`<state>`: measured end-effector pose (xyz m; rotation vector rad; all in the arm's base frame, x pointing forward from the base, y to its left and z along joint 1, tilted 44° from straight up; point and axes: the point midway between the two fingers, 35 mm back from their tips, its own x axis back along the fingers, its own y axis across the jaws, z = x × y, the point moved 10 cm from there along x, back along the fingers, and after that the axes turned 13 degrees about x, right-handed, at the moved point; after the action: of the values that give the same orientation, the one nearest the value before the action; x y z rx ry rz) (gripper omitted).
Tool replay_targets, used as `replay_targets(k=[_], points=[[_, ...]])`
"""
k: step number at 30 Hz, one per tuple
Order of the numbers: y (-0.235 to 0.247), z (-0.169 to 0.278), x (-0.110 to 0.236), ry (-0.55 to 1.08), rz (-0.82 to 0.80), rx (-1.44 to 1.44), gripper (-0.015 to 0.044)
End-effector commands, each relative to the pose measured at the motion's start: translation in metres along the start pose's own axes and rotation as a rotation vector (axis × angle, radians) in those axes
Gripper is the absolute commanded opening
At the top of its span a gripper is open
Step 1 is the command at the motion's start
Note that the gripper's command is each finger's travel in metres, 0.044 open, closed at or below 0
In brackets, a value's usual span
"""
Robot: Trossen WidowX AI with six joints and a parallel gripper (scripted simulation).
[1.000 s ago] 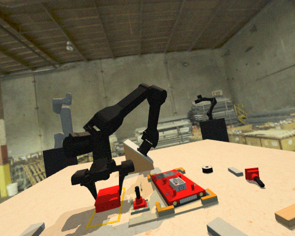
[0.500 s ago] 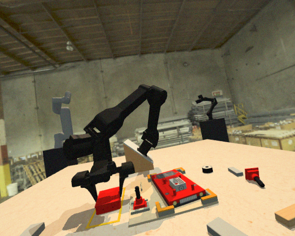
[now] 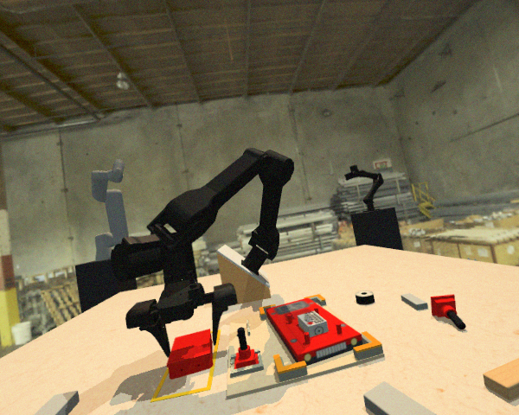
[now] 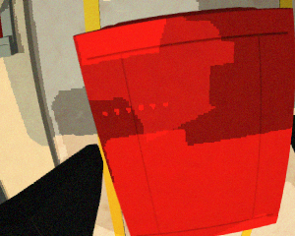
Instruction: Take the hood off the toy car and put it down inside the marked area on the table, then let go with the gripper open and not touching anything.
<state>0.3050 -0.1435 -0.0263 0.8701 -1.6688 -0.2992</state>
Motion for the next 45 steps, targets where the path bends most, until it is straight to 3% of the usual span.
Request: replay_targets(k=[1,7,45], points=[[-0.002,-0.001,0.015,-0.001,0.003,0.002,0.0440],[-0.002,0.001,0.071,-0.005,-0.004,0.001,0.0440],[-0.002,0.001,0.071,-0.005,-0.004,0.001,0.0440]])
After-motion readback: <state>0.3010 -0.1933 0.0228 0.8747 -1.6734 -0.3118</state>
